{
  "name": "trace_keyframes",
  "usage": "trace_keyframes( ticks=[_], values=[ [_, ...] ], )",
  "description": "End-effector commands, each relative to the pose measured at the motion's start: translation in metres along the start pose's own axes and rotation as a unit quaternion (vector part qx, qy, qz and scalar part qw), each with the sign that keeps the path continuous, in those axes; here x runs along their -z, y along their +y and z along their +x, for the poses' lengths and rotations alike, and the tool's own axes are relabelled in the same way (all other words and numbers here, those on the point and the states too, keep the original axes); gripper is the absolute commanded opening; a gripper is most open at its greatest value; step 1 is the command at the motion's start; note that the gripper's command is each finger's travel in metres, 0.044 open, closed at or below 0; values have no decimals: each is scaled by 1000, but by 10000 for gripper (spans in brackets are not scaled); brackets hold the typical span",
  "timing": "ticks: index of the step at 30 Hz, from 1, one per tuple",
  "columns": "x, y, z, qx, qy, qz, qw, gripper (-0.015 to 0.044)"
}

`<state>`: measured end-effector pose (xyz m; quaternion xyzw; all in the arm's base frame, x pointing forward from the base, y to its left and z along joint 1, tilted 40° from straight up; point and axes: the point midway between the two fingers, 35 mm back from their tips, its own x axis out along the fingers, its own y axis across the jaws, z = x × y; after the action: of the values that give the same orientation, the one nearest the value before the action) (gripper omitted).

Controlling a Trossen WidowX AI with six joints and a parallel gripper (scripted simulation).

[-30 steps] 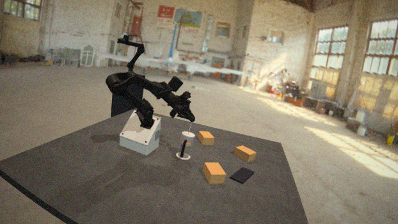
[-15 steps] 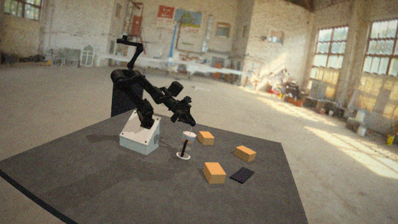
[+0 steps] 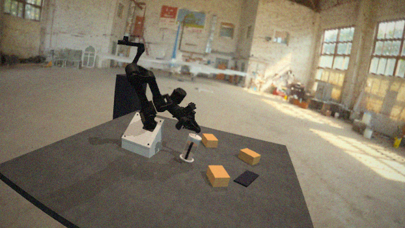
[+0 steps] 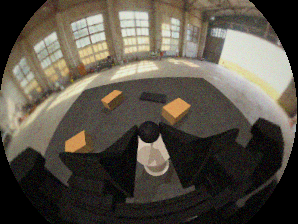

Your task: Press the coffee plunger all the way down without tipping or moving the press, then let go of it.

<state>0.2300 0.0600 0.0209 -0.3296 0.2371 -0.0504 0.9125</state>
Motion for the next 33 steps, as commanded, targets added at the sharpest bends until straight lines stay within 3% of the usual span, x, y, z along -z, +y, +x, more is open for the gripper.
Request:
trace_keyframes(
  ticks=[1, 33],
  values=[
    [11, -1, 3, -3, 13, -14, 1000, 116],
    [2, -1, 8, -4, 5, -3, 1000, 116]
  ],
)
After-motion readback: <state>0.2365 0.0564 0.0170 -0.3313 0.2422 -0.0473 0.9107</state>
